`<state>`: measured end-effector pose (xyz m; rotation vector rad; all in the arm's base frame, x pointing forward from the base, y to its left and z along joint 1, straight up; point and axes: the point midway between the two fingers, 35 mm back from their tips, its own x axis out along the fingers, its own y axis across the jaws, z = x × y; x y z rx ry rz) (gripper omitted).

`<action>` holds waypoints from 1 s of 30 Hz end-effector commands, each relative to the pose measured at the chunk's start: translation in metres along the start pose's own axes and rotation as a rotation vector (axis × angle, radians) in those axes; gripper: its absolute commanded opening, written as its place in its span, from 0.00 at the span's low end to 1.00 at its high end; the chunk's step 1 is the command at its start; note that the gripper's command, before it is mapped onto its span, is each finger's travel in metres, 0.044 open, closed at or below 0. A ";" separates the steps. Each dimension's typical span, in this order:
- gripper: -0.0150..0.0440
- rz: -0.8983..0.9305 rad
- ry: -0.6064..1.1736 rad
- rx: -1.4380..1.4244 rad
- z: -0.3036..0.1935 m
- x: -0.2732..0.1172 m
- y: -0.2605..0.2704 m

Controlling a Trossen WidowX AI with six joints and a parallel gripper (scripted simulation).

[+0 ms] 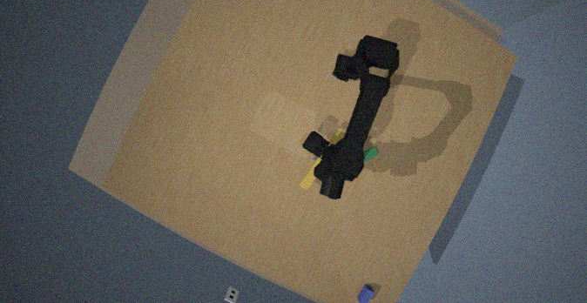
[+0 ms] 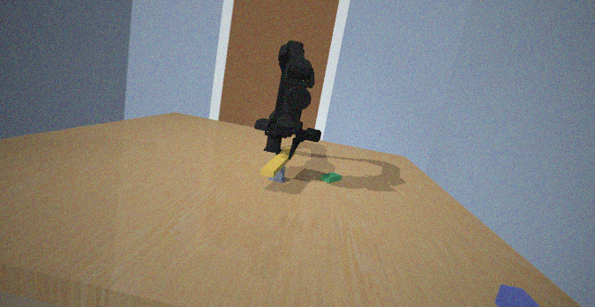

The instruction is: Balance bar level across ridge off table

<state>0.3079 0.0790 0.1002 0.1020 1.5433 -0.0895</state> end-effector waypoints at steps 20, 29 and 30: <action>0.25 0.001 -0.002 0.003 0.001 0.002 0.000; 0.25 0.001 -0.002 0.003 0.001 0.002 0.000; 0.25 0.001 -0.002 0.003 0.001 0.003 0.000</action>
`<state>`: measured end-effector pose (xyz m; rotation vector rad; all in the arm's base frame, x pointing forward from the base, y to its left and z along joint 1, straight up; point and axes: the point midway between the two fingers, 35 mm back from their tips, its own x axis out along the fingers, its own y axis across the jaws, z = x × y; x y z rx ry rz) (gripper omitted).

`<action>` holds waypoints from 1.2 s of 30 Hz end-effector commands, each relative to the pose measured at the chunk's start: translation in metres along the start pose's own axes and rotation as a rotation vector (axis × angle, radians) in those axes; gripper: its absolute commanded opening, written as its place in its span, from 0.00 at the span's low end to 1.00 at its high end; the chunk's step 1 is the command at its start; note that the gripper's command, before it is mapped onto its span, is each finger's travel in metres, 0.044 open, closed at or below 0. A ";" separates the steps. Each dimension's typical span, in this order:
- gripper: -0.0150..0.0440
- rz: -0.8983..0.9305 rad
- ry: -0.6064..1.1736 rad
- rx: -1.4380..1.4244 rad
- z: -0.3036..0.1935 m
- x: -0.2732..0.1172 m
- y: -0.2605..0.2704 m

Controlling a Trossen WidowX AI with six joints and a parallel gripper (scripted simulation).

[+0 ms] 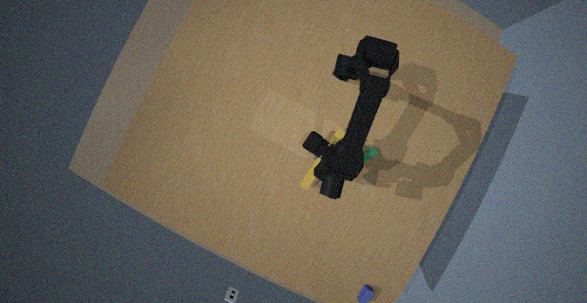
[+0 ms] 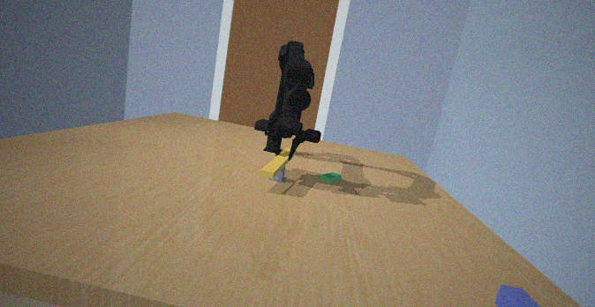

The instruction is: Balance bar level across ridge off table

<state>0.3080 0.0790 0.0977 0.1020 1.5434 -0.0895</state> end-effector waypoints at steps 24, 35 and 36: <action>0.25 0.001 -0.002 0.003 0.000 0.002 0.000; 0.25 0.001 -0.002 0.003 0.000 0.003 0.000; 0.25 0.001 -0.002 0.003 0.000 0.003 0.000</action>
